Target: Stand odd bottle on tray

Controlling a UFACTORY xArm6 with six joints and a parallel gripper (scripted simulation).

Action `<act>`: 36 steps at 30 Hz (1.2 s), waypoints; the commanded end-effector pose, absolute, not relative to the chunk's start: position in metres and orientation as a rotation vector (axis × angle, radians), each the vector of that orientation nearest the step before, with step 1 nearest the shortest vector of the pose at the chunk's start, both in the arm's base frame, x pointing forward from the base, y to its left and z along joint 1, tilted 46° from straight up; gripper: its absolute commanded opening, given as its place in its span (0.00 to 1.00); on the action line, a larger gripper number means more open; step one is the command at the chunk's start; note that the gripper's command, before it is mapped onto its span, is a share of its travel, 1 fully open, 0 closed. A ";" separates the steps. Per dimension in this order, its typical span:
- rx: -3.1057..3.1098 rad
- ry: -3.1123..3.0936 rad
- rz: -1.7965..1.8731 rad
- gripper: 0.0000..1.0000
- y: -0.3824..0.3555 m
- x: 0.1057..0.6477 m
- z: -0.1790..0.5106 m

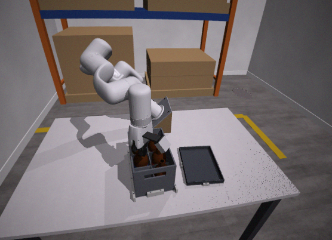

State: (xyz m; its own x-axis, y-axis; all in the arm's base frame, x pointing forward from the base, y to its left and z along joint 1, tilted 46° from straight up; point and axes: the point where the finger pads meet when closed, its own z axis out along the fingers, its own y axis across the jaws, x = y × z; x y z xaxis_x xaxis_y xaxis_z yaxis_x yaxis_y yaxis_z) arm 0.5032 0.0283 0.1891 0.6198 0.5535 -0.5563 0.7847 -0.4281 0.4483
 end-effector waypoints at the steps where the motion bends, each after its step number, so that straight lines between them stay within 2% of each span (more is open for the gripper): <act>1: 2.146 1.046 -0.422 0.00 0.029 0.504 0.190; 22: 2.146 1.046 -0.422 0.00 0.030 0.504 0.190; 28: 2.147 1.047 -0.421 0.00 0.070 0.498 0.149; 36: 2.146 1.046 -0.421 0.00 0.088 0.493 0.130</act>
